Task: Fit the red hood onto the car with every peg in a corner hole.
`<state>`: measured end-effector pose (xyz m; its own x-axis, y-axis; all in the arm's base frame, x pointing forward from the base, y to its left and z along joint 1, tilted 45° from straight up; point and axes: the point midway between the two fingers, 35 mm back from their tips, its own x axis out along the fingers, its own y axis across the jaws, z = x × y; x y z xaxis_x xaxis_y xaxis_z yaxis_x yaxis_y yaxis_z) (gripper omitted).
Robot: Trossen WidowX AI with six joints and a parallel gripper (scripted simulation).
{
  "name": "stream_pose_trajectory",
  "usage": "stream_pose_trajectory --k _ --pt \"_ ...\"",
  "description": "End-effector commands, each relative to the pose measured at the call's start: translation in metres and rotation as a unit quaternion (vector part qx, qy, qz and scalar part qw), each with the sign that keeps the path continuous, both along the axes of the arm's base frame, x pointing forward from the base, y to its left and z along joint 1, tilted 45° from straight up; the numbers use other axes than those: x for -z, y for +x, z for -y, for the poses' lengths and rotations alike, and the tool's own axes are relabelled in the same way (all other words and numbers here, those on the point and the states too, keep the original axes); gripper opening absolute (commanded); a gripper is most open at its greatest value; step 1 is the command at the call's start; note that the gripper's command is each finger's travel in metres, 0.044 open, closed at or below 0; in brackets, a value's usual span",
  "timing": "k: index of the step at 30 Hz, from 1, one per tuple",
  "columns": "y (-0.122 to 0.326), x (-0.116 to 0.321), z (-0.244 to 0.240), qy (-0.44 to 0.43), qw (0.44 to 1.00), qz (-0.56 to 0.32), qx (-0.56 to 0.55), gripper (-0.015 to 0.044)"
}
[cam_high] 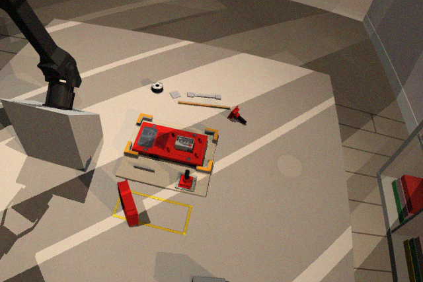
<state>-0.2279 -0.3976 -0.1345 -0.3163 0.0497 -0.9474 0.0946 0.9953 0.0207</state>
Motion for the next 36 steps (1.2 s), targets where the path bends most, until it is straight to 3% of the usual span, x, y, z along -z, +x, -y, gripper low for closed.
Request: stream_pose_trajectory --k 1,10,18,36 --pt "0.049 0.003 0.008 0.017 0.996 0.041 -0.08 0.0" --pt "0.158 0.011 0.008 0.055 0.959 0.128 -0.248 0.0" --pt "0.252 0.013 -0.016 0.094 0.891 0.202 -0.395 0.0" --pt "0.423 -0.001 -0.142 0.185 0.638 0.354 -0.659 0.0"
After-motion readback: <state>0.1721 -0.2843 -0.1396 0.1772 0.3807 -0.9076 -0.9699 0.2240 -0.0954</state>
